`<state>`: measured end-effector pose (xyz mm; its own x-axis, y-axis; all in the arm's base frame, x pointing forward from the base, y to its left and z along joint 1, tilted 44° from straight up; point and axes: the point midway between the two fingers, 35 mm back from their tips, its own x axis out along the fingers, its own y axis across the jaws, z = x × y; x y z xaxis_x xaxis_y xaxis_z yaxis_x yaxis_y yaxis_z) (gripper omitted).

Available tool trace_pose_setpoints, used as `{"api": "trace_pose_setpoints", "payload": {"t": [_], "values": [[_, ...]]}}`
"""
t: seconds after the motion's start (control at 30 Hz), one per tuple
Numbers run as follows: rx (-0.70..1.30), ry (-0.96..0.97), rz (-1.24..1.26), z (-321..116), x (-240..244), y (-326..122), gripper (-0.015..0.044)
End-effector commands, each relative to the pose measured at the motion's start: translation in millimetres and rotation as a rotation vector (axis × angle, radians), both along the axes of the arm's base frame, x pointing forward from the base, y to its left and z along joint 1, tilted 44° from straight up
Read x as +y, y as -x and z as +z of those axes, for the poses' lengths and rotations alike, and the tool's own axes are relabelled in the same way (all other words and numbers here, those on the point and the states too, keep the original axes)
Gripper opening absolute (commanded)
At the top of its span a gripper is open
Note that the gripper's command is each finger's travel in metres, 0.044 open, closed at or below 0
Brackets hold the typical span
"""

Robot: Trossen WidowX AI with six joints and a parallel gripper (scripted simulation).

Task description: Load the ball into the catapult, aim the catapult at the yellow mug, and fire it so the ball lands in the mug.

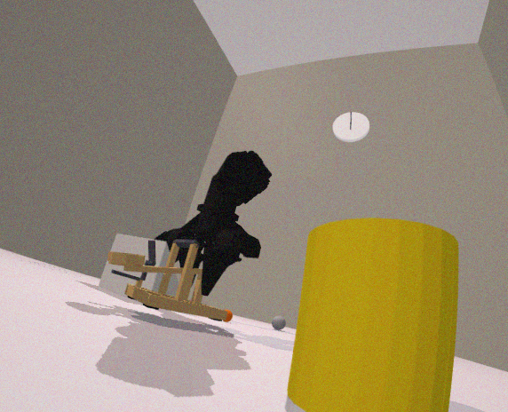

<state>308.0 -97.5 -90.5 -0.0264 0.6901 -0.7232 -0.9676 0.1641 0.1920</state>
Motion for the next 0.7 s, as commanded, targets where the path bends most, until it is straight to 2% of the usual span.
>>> {"api": "trace_pose_setpoints", "payload": {"t": [0.0,0.57,0.67], "values": [[-0.01,0.008,-0.012,-1.1,-0.6,-1.8,0.0],[-0.004,0.001,0.0,-13.2,13.0,-0.7,0.0],[-0.004,0.001,0.0,-13.2,13.0,-0.7,0.0079]]}}
